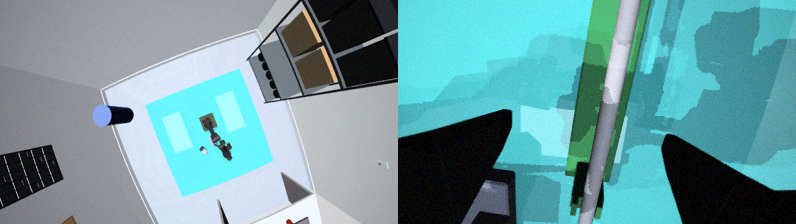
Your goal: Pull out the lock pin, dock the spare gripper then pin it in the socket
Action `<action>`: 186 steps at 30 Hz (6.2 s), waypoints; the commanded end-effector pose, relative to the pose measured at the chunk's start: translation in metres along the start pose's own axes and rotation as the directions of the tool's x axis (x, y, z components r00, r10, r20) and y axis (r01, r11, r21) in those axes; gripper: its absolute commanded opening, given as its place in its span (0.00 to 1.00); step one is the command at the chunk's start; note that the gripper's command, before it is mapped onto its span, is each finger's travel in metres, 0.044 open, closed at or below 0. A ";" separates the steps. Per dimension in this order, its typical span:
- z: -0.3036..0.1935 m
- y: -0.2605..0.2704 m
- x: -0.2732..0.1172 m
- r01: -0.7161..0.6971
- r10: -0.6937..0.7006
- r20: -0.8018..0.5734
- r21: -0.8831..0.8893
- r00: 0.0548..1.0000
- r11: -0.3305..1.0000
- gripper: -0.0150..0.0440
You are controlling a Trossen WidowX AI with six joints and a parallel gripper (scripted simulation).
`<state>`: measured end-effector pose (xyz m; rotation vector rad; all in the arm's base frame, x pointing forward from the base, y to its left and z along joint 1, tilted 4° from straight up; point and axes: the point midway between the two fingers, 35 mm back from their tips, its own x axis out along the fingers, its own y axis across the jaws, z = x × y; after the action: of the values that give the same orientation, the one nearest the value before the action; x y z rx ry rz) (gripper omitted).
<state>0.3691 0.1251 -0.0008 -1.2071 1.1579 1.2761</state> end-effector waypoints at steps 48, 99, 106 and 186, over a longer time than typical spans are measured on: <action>0.012 0.017 -0.138 -0.048 0.048 -0.013 -0.011 0.999 0.999 1.00; -0.247 0.024 -0.040 0.132 -0.466 0.145 0.849 0.873 0.511 1.00; -0.249 0.024 -0.029 0.132 -0.466 0.145 0.849 0.873 0.511 1.00; -0.224 0.045 -0.105 -0.021 -0.422 0.228 0.898 0.878 0.440 0.25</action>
<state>0.3419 -0.1107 0.0934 -0.2739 1.0495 0.4930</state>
